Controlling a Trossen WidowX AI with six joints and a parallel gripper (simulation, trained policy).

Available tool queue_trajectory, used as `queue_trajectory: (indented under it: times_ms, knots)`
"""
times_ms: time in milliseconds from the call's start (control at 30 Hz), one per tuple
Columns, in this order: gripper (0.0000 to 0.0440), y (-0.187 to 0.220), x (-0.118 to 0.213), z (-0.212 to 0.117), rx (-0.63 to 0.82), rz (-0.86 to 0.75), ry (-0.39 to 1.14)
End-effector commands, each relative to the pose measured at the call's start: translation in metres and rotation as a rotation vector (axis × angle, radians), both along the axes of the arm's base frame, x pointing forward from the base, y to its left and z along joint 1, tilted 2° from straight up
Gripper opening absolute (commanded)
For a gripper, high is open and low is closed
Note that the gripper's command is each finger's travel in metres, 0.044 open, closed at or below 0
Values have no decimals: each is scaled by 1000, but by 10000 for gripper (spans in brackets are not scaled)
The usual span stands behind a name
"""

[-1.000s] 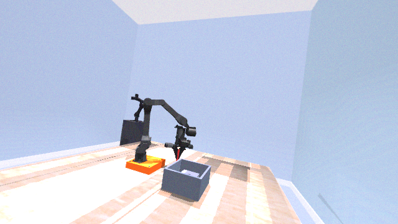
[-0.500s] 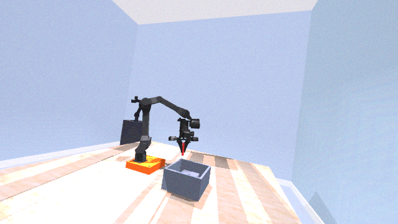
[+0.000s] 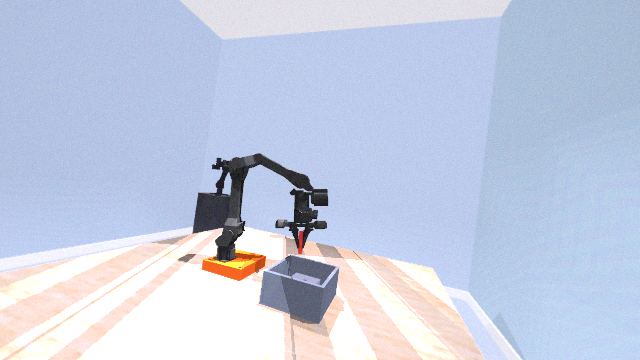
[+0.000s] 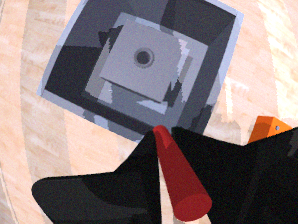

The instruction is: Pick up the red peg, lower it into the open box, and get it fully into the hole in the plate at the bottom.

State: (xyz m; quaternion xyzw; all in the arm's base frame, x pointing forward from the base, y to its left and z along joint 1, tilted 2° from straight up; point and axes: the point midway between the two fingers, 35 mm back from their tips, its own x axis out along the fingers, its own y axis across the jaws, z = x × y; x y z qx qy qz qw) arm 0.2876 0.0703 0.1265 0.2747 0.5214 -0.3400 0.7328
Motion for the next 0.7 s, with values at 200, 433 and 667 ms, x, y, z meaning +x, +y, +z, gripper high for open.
queue_trajectory:
  times_ms: [200,433,667]
  knots:
    - [0,-35,32,-5,-17,-19,-14]
    - [0,-57,51,-17,-12,5,7]
    - [0,-70,62,-37,6,57,40]
